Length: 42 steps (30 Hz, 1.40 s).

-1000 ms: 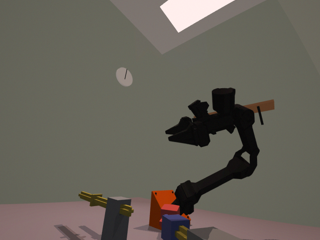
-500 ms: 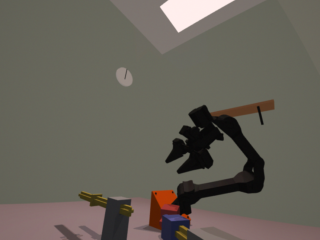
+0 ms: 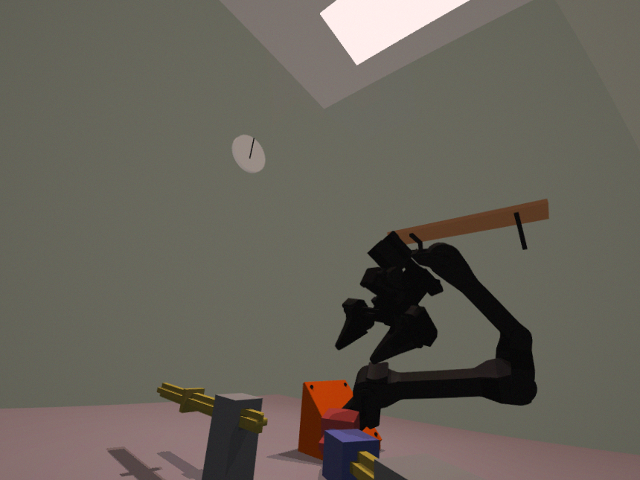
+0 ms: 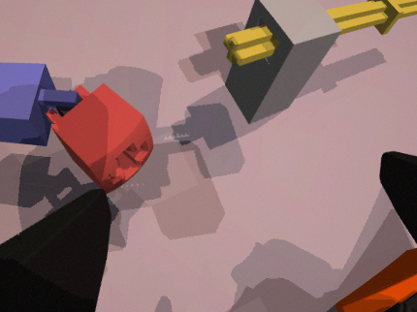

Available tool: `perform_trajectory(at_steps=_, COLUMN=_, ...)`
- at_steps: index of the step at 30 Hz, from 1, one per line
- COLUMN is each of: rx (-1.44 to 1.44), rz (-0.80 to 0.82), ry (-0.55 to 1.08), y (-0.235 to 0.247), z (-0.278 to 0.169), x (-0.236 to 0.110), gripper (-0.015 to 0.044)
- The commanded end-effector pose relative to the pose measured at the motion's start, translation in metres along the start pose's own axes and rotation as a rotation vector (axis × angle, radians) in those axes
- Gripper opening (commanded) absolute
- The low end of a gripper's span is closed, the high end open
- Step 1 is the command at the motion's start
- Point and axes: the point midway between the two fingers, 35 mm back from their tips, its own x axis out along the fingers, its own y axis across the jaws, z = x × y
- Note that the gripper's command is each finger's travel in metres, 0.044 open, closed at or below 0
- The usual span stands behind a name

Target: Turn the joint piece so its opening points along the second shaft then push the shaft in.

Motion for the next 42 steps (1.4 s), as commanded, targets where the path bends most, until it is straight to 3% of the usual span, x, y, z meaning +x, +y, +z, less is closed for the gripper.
perform_trajectory(at_steps=1, rx=0.090, rz=0.020, ry=0.024, y=0.001, z=-0.001, x=0.003, gripper=0.0440)
perform_trajectory(at_steps=22, rx=0.699, rz=0.007, ry=0.227, y=0.003, z=-0.006, x=0.023, gripper=0.0440)
perform_trajectory(at_steps=42, rx=1.261, rz=-0.144, ry=0.412, y=0.006, z=-0.015, x=0.043, gripper=0.0440)
